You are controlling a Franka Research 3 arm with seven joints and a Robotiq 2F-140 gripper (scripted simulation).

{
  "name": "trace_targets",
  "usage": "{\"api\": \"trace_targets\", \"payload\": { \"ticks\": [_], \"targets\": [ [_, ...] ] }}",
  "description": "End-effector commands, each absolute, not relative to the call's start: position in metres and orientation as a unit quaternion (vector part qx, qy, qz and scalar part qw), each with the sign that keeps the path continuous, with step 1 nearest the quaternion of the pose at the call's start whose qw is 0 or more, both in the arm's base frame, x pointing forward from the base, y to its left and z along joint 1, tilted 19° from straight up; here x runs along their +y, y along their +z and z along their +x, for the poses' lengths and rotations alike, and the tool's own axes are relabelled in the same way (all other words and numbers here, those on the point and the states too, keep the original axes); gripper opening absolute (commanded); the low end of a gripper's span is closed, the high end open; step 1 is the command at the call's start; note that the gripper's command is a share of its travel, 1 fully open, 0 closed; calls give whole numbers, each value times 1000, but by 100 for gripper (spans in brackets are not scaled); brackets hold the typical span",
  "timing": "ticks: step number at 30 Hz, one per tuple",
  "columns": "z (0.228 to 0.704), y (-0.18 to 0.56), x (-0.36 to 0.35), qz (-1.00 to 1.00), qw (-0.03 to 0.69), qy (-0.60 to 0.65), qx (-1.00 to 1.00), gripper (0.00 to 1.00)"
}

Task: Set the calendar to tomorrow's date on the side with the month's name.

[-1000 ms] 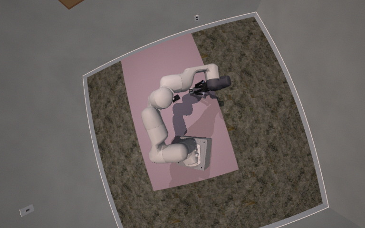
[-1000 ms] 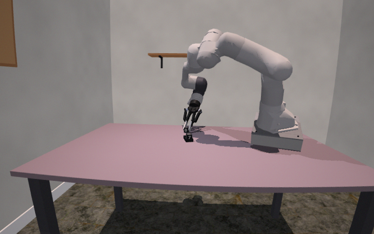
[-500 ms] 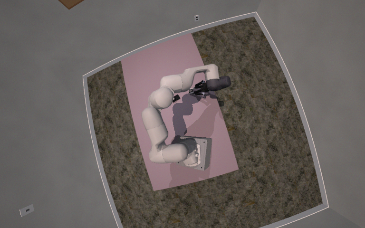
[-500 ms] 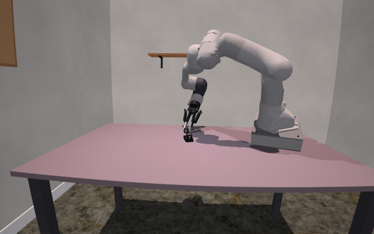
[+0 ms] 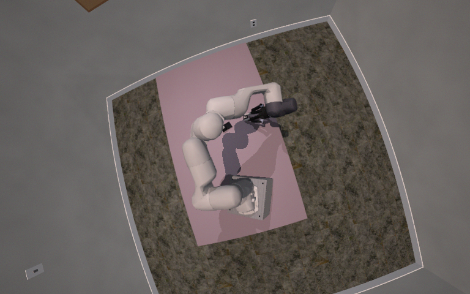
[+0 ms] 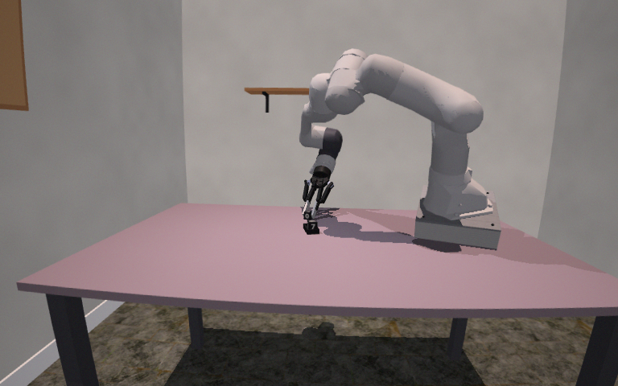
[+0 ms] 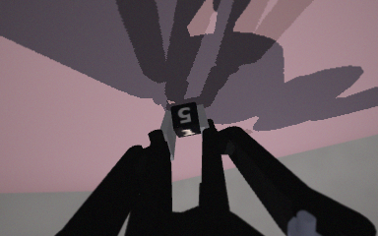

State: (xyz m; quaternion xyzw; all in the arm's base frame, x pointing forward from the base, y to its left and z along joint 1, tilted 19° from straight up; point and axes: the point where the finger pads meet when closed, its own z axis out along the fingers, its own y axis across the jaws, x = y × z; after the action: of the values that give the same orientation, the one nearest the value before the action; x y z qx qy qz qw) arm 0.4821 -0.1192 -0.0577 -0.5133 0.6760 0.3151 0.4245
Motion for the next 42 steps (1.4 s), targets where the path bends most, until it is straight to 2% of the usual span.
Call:
{"api": "trace_targets", "payload": {
  "ticks": [1, 38, 42],
  "targets": [
    [483, -59, -119, -516, 426, 313, 674, 16],
    [483, -59, -119, -516, 426, 313, 674, 16],
    [483, -59, -119, -516, 426, 313, 674, 21]
  ]
}}
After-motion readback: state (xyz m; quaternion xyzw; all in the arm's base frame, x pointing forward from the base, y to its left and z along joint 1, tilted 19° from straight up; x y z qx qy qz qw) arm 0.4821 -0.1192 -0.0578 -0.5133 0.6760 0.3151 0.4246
